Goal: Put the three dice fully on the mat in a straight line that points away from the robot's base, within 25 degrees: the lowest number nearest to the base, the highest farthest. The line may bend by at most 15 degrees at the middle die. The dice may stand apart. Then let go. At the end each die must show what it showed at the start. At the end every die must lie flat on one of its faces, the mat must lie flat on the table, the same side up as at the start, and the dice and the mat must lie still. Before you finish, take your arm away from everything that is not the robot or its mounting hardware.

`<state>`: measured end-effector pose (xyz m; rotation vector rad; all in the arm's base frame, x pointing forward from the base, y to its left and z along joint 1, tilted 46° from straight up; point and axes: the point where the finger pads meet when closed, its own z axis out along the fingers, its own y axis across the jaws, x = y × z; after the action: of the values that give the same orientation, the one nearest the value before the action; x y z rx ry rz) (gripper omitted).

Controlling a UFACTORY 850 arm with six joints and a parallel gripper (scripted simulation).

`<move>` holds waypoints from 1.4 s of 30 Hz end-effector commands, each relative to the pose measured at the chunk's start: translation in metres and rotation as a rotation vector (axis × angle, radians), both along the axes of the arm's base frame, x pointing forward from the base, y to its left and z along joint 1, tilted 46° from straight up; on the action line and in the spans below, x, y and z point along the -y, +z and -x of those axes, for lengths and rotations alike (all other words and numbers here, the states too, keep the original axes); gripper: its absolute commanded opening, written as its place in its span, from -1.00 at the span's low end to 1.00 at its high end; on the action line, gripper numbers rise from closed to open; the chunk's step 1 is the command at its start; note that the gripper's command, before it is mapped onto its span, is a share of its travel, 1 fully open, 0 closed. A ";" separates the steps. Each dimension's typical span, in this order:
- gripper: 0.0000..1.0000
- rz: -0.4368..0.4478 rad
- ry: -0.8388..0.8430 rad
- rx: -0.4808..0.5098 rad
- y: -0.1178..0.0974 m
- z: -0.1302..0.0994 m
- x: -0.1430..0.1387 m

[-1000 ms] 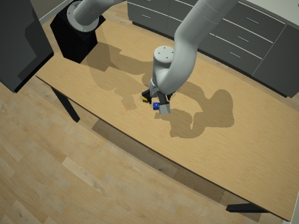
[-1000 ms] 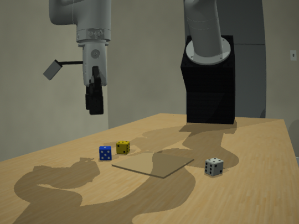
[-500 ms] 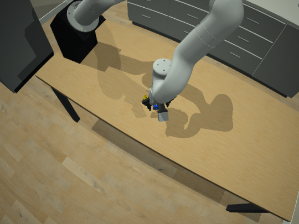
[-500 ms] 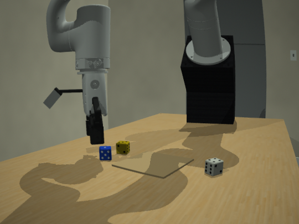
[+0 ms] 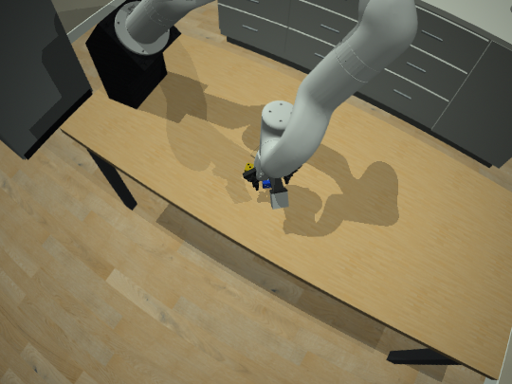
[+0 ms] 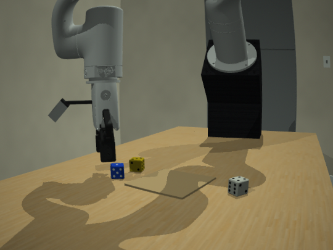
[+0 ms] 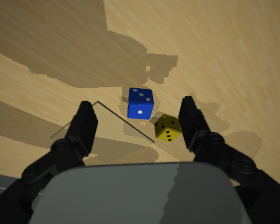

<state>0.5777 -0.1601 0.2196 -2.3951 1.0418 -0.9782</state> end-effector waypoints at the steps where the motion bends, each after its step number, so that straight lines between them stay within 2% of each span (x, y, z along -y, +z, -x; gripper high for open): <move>1: 1.00 0.000 0.000 0.001 0.001 0.000 0.000; 28: 1.00 0.000 0.000 0.001 -0.002 0.003 -0.001; 42: 1.00 0.000 0.000 0.001 -0.044 0.044 -0.012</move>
<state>0.5439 -0.1510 0.1858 -2.3963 1.0422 -0.9720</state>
